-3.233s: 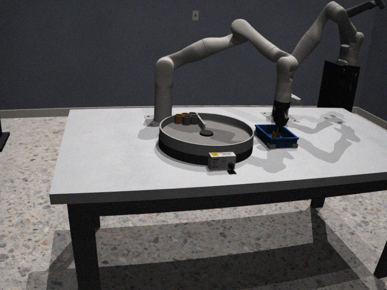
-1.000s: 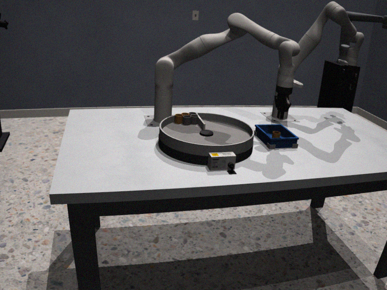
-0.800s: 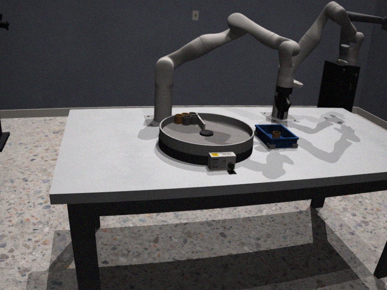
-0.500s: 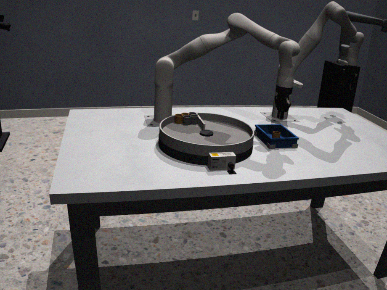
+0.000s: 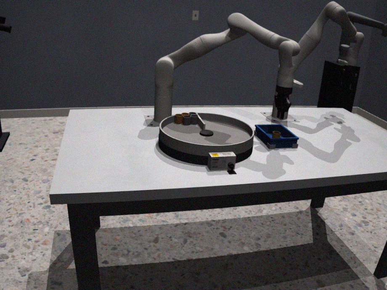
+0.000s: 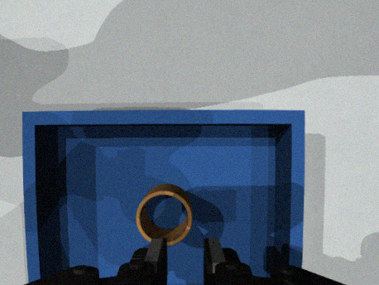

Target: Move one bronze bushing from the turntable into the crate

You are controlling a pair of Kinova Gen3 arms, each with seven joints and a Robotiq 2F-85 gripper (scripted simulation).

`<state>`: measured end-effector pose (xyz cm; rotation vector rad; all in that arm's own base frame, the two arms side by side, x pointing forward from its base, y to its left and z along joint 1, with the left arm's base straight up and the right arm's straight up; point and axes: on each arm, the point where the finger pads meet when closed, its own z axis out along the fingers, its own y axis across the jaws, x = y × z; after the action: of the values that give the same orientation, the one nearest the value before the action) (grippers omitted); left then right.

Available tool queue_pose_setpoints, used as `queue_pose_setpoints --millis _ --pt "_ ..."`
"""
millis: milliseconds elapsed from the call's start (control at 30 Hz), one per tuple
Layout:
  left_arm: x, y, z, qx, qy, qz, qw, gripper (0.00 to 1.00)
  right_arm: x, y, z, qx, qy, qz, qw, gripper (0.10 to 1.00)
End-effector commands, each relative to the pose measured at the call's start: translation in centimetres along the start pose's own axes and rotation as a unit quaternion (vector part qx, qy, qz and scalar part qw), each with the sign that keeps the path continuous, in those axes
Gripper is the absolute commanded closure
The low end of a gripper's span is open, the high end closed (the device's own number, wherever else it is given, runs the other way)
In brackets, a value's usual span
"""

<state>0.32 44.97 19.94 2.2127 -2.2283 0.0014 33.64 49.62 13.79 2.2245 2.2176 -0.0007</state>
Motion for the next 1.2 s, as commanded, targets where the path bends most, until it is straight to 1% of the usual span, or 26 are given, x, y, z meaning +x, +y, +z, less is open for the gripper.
queue_pose_setpoints --millis 0,100,233,300,400,500,567,1167 --pt "0.0 0.0 -0.1 0.000 -0.001 0.000 1.000 0.001 0.0 0.0 -0.6 -0.001 0.001 0.000 1.000 0.099" --pt "0.0 0.0 -0.1 0.000 -0.001 0.000 1.000 0.001 0.0 0.0 -2.2 -0.001 0.001 0.000 1.000 0.099" --pt "0.0 0.0 -0.1 0.000 -0.001 0.000 1.000 0.001 0.0 0.0 -5.4 -0.001 0.001 0.000 1.000 0.099" --pt "0.0 0.0 -0.1 0.000 -0.001 0.000 1.000 0.001 0.0 0.0 -5.4 -0.001 0.001 0.000 1.000 0.099" --pt "0.0 0.0 -0.1 0.000 -0.001 0.000 1.000 0.001 0.0 0.0 -7.5 -0.001 0.001 0.000 1.000 0.099" --pt "0.0 0.0 -0.1 0.000 -0.001 0.000 1.000 0.001 0.0 0.0 -8.6 -0.001 0.001 0.000 1.000 0.099" --pt "0.0 0.0 -0.1 0.000 -0.001 0.000 1.000 0.001 0.0 0.0 -8.8 -0.001 0.001 0.000 1.000 0.099" --pt "0.0 0.0 -0.1 0.000 -0.001 0.000 1.000 0.001 0.0 0.0 -8.8 -0.001 0.001 0.000 1.000 0.099"
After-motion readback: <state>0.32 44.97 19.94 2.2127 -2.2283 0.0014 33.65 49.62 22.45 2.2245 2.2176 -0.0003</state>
